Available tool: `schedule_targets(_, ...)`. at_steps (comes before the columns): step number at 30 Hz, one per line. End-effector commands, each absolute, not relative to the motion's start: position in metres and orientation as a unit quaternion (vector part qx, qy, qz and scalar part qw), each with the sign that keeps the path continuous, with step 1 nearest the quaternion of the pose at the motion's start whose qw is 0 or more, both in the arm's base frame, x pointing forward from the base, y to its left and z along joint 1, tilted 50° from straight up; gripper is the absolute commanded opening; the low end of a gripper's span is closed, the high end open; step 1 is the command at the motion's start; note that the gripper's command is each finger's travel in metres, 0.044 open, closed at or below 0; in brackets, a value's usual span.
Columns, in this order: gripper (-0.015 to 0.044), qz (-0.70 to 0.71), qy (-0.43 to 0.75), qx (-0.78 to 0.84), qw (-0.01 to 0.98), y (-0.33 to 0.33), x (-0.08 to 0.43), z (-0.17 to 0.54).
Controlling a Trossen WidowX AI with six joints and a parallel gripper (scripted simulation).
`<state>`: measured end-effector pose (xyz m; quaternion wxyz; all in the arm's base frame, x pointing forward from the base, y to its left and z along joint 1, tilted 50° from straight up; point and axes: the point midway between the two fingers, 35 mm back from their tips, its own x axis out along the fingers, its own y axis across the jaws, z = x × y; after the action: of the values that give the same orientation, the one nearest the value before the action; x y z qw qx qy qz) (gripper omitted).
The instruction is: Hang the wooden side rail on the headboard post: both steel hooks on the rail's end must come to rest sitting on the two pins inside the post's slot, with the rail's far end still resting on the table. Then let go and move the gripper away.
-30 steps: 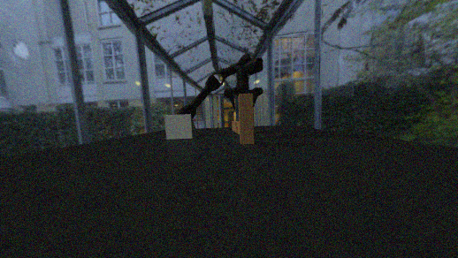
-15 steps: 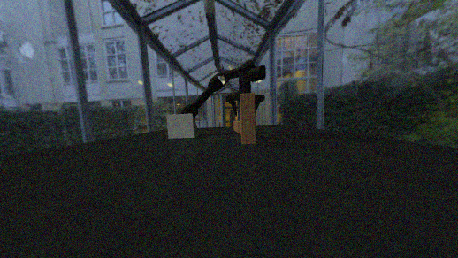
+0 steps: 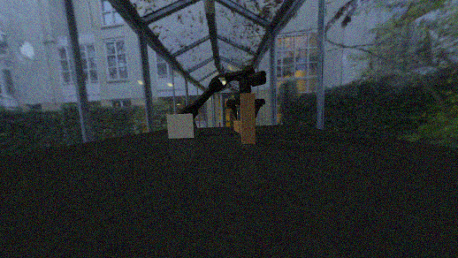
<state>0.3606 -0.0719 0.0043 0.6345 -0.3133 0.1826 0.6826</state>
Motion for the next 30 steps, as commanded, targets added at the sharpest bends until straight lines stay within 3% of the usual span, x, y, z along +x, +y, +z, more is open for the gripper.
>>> schedule_targets(1, 0.044, 0.683, 0.182, -0.312, 0.635, -0.065, 0.361, 0.0)
schedule_targets(30, 0.044, 0.683, 0.181, -0.311, 0.635, -0.029, 0.361, -0.03)
